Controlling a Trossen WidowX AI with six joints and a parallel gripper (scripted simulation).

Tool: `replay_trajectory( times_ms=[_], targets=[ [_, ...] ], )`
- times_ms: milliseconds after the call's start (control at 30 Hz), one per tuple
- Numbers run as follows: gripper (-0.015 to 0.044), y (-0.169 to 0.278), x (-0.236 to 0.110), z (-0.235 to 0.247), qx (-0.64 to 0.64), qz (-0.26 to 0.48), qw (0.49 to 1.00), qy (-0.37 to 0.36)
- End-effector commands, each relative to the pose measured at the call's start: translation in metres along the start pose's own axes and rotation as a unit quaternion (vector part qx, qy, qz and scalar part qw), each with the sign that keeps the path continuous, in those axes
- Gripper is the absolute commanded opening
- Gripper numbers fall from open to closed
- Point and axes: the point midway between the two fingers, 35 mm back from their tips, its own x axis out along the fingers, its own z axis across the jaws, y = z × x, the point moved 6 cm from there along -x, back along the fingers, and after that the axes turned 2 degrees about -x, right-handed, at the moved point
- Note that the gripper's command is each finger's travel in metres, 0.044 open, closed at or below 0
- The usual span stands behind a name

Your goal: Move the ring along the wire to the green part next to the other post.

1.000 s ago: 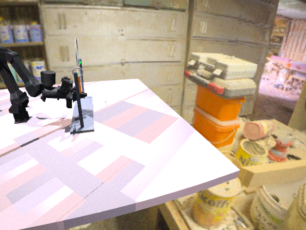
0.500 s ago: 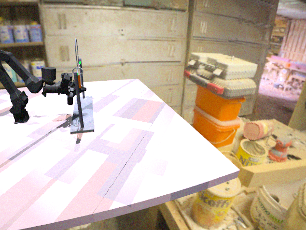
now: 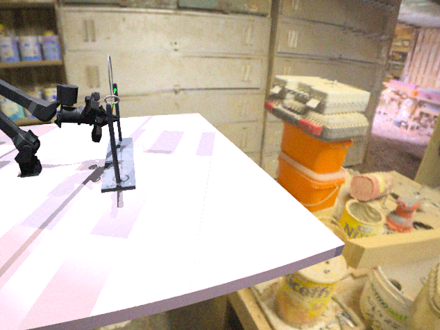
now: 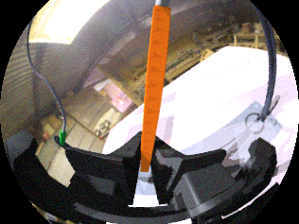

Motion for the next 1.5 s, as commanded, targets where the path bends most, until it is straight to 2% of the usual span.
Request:
replay_trajectory(
  times_ms=[0,567,1467],
  targets=[
    [-0.015,-0.005,-0.01,0.016,0.05,0.031,0.998,-0.023],
    [-0.015,-0.035,-0.042,0.054,0.216,0.149,0.956,-0.13],
    [-0.015,-0.074,-0.056,0.094,0.414,0.128,0.869,-0.24]
  ],
)
